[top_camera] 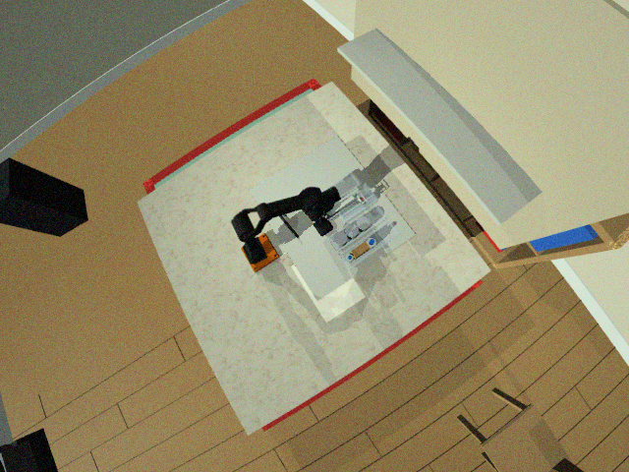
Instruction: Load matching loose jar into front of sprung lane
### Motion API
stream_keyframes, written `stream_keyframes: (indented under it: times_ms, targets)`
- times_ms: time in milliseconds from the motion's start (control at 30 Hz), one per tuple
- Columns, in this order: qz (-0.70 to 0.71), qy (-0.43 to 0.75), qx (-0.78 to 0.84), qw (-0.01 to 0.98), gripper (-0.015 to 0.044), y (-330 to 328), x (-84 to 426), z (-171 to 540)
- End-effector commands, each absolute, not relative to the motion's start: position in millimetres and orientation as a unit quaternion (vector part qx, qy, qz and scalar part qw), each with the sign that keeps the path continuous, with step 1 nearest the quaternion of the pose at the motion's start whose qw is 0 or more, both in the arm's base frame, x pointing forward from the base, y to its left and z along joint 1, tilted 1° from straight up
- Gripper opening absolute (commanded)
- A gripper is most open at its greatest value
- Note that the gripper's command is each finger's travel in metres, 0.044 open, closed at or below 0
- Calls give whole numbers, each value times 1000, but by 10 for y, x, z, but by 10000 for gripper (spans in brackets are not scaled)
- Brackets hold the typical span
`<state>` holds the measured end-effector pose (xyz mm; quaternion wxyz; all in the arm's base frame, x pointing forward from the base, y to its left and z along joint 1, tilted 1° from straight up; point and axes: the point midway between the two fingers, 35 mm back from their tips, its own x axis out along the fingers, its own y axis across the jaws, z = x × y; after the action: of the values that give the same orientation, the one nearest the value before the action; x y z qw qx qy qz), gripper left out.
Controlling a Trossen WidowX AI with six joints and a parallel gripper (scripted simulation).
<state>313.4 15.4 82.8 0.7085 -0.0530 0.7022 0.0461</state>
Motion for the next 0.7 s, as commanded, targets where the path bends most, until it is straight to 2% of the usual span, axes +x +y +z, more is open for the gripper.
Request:
stream_keyframes:
  times_ms: [0, 667]
  targets:
    - [44, 691, -53, 720, 0, 156, 3229, 876]
    - [44, 691, -53, 720, 0, 164, 3296, 892]
